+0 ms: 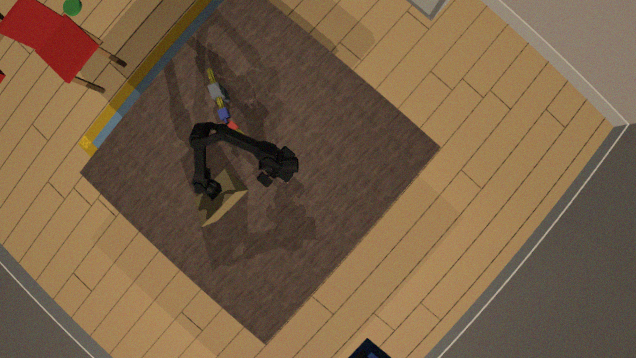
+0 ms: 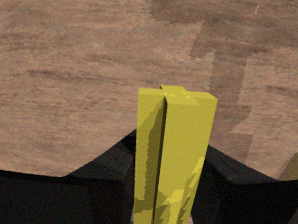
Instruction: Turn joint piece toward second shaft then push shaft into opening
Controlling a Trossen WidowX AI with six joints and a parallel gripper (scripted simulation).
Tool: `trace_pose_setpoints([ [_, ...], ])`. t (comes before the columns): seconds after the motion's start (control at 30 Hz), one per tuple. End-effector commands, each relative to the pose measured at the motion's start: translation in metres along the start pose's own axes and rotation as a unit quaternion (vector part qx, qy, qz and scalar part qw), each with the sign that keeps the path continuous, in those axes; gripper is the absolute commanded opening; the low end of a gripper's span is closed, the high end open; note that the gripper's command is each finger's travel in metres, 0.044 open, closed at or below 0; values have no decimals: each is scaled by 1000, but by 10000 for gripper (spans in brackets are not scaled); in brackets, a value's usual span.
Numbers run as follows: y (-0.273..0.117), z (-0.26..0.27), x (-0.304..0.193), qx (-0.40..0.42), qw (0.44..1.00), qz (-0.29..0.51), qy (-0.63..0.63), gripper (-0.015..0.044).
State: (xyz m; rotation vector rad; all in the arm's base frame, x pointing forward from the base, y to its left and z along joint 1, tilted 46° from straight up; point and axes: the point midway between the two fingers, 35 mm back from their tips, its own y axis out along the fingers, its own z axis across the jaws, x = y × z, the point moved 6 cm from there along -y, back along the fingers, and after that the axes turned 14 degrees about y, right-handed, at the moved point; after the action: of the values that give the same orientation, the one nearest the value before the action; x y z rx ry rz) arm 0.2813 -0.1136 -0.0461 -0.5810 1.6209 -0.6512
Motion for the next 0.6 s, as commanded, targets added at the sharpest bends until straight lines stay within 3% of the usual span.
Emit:
trace_pose_setpoints([
  [0.0, 0, -1, -7, 1, 1000, 2, 1, 0],
  [0.57, 0, -6, -23, 0, 1000, 0, 1, 0],
])
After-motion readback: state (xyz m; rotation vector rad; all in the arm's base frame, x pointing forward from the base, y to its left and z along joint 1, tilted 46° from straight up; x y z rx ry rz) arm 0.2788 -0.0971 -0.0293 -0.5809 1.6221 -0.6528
